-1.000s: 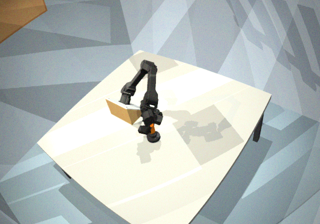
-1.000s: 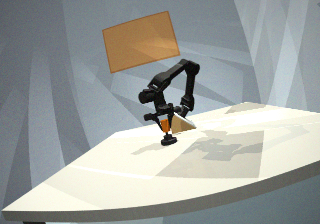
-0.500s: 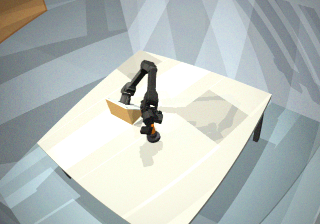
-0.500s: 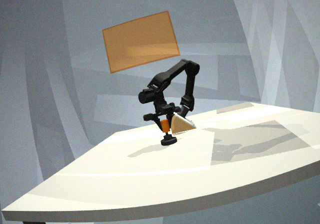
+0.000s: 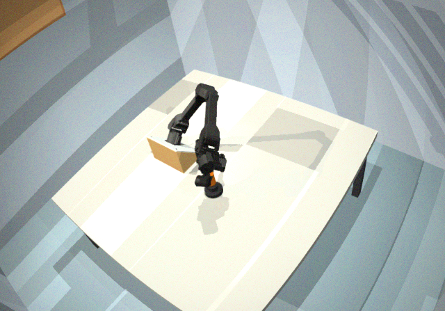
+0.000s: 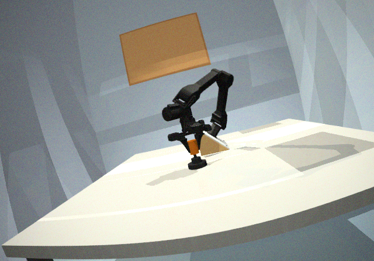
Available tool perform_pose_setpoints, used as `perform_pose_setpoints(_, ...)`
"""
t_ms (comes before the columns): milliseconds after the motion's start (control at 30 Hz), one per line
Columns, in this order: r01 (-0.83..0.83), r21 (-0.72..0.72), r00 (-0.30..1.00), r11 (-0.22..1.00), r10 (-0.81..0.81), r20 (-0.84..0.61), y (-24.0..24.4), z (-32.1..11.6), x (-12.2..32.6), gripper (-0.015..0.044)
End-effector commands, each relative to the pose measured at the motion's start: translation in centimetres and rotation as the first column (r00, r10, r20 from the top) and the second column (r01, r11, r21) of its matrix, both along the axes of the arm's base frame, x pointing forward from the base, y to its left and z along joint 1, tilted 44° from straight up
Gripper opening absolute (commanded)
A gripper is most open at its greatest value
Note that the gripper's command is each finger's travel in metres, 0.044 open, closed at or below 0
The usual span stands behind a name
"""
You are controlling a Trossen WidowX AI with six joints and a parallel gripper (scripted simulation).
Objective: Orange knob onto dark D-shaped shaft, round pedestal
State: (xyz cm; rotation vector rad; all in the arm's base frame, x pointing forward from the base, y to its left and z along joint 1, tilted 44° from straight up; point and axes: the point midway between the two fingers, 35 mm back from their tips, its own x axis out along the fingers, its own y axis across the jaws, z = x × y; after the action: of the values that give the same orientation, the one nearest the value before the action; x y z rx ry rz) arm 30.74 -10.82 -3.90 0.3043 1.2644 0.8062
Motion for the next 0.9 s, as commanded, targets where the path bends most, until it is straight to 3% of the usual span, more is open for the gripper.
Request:
perform_pose_setpoints(0,-0.002,0.0,1.0,1.0,0.002,0.005,0.03,-0.05,0.13,0.0)
perform_pose_setpoints(333,-0.002,-0.001,1.0,1.0,0.002,0.005,-0.35,0.28,0.29,0.0)
perform_pose_setpoints(567,-0.145,-0.027,0.979,0.989,0.147,0.139,-0.44,0.28,0.35,0.0)
perform_pose_setpoints(867,-0.152,-0.028,0.977,0.988,0.154,0.146,-0.2,0.04,0.19,0.0)
